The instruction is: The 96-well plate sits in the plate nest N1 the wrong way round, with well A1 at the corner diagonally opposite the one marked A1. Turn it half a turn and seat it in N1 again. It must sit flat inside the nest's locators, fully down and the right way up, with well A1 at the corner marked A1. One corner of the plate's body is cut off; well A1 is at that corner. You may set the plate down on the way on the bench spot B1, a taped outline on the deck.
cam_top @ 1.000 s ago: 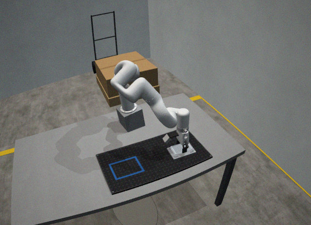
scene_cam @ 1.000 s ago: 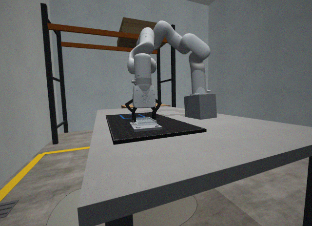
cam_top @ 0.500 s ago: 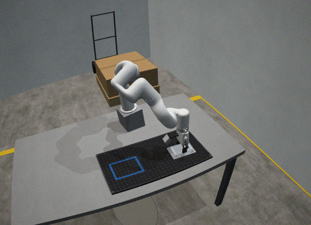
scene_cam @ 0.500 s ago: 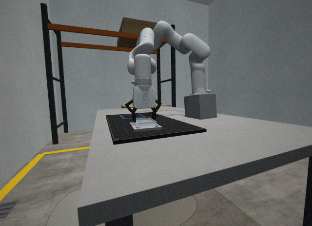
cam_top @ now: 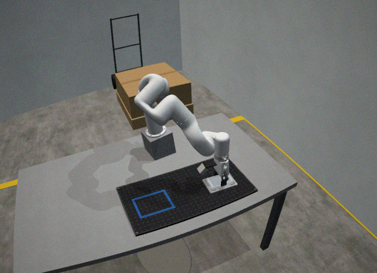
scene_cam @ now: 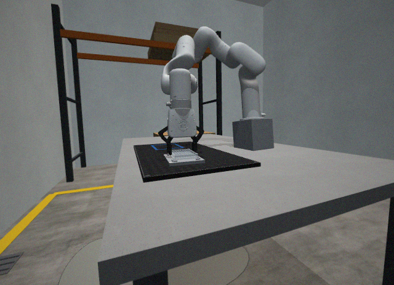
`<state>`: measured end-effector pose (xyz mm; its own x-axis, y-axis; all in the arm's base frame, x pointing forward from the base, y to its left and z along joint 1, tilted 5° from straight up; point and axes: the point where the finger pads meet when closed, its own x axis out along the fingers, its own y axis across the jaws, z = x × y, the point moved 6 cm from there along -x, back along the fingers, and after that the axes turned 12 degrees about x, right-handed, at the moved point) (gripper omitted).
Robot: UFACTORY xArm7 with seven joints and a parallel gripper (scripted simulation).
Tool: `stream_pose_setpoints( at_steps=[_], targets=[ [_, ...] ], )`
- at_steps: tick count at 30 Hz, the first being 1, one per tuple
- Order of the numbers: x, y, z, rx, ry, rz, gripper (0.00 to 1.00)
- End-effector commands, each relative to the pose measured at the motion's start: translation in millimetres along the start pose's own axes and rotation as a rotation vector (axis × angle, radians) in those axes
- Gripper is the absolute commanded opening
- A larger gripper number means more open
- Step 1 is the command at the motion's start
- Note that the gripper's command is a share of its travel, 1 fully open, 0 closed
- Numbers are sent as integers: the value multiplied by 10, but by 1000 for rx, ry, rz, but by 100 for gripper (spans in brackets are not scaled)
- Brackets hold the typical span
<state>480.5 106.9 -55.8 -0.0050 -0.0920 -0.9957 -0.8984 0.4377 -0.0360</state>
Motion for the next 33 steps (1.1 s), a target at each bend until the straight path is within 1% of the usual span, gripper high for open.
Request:
stream_pose_setpoints(
  at_steps=[1, 16, 17, 33],
  targets=[
    [-8, -10, 12, 0, -3, -3, 0],
    [11, -10, 12, 0, -3, -3, 0],
    [17, -10, 12, 0, -3, -3, 100],
    [17, -10, 12, 0, -3, -3, 100]
  ],
)
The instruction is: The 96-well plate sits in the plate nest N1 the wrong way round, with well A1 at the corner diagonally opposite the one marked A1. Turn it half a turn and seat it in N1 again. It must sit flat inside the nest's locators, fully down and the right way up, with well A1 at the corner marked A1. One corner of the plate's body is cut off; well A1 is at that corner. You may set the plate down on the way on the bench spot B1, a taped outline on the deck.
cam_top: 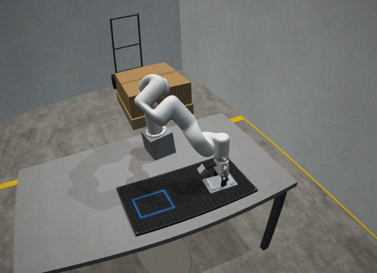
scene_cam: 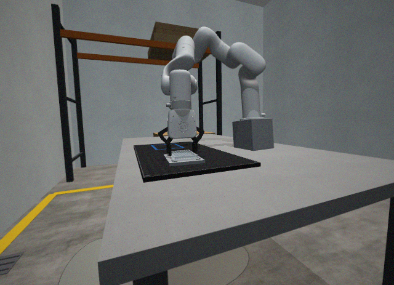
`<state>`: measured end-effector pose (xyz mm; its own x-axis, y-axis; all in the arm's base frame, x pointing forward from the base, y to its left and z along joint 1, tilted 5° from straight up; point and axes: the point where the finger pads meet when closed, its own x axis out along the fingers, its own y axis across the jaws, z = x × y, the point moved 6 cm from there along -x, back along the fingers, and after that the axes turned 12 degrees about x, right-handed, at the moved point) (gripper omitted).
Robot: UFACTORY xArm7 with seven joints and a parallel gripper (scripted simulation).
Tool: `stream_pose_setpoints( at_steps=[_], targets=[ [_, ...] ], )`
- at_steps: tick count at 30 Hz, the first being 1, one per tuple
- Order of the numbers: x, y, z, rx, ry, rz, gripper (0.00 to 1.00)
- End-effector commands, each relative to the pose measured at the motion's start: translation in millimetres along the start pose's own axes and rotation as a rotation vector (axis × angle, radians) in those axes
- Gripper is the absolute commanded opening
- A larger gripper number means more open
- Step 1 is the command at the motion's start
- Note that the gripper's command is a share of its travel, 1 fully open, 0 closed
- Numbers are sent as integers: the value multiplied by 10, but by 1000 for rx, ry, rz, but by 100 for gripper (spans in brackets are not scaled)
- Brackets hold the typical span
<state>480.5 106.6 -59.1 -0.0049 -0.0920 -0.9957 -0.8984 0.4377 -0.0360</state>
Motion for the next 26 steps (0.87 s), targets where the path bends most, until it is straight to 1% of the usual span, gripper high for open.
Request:
stream_pose_setpoints(
  at_steps=[1, 18, 25, 26],
  targets=[
    [-16, -10, 12, 0, -3, -3, 100],
    [-17, -10, 12, 0, -3, -3, 100],
    [-202, -9, 11, 0, -3, -3, 100],
    [-202, -9, 11, 0, -3, -3, 100]
  ],
)
